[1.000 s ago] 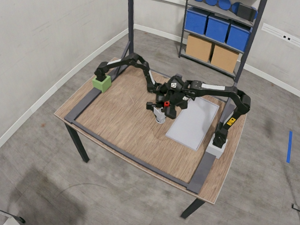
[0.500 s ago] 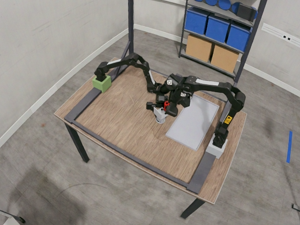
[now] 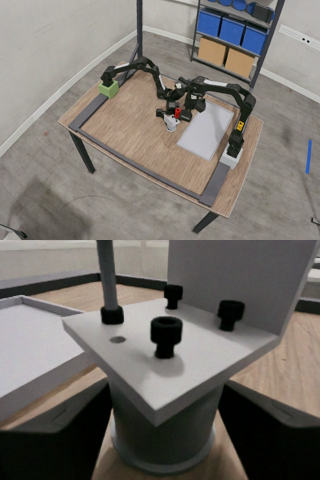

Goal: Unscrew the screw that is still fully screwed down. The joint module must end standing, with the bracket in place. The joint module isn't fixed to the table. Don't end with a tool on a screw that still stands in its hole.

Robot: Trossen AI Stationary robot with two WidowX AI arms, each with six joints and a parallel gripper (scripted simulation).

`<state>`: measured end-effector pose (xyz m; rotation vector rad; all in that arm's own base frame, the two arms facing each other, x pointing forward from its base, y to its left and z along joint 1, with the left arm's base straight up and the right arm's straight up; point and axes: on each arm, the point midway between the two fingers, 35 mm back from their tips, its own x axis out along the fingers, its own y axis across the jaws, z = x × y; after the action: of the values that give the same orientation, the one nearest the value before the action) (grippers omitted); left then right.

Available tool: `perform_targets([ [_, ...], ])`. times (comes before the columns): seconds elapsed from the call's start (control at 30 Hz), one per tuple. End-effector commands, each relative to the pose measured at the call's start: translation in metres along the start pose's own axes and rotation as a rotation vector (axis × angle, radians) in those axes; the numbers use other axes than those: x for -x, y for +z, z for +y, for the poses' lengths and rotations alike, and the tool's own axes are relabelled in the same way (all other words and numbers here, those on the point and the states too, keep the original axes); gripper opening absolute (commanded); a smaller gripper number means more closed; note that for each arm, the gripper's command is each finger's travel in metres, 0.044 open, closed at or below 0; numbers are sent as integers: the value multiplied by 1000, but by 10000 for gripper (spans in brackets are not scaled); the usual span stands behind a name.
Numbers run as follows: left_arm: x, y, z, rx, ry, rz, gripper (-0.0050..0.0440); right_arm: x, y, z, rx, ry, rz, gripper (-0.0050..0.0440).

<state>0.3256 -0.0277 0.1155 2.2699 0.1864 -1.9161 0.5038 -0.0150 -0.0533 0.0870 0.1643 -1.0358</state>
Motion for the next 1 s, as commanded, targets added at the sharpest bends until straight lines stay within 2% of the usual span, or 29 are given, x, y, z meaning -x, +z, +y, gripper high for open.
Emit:
perform_targets([
  [0.0,2,5,13,-40,-12,-57,300,-2,15,5,-34,0,-12,245],
  [0.13,-4,16,24,-77,-29,-146,300,-2,15,5,-34,0,-12,245],
  [0.87,-2,18,21,-76,-31,-142,300,-2,15,5,-34,0,-12,245],
  [0.97,-14,22,20,-73,-38,-163,300,-2,15,5,-34,0,-12,245],
])
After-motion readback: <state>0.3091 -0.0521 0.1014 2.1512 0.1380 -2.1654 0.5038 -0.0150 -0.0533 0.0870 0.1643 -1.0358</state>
